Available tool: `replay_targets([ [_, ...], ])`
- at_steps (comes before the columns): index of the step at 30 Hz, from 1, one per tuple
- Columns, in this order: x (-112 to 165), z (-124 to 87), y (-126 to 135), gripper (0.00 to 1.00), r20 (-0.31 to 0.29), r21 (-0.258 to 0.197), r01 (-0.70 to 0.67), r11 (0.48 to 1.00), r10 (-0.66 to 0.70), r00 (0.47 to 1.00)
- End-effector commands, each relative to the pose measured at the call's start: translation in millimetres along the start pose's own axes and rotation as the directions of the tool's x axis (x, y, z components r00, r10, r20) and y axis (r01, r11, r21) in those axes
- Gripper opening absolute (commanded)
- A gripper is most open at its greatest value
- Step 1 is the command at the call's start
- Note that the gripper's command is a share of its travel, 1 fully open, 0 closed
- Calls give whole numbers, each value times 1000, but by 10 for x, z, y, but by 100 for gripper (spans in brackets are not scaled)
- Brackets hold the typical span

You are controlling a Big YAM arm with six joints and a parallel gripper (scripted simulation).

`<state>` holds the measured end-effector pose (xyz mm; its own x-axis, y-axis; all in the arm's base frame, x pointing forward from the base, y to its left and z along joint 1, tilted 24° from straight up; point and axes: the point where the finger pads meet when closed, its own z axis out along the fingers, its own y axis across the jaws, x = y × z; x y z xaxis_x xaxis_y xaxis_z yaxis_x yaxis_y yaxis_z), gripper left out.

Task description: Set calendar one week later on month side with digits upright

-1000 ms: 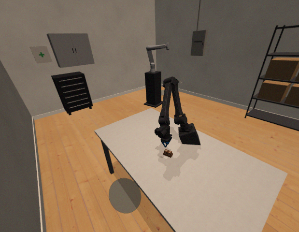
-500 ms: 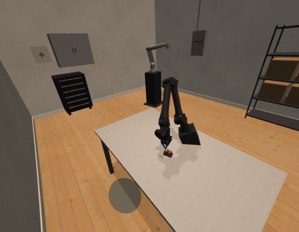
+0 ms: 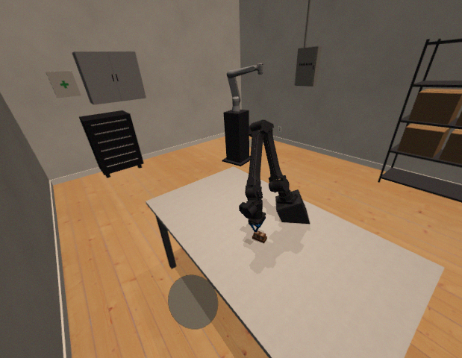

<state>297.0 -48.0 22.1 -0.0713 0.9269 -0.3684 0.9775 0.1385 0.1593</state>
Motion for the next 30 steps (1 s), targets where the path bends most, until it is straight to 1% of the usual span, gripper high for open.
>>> replay_targets([
  [1, -24, 38, 70, 46, 2, -16, 5, 1000, -5, 1000],
  [2, -26, 34, 102, 46, 2, -22, 5, 1000, -5, 1000],
  [5, -27, 83, 54, 46, 2, -13, 4, 1000, -4, 1000],
  [9, -26, 87, 73, 46, 3, -17, 4, 1000, -4, 1000],
  [10, -31, 17, 172, 46, 4, -47, 4, 999, -4, 1000],
  [13, -22, 93, 106, 46, 3, -23, 6, 1000, -6, 1000],
  [15, -27, 106, 90, 46, 3, -19, 5, 1000, -4, 1000],
  [18, -31, 85, 99, 46, 4, -28, 3, 1000, -3, 1000],
  [30, -28, 88, 97, 46, 3, -28, 3, 1000, -3, 1000],
])
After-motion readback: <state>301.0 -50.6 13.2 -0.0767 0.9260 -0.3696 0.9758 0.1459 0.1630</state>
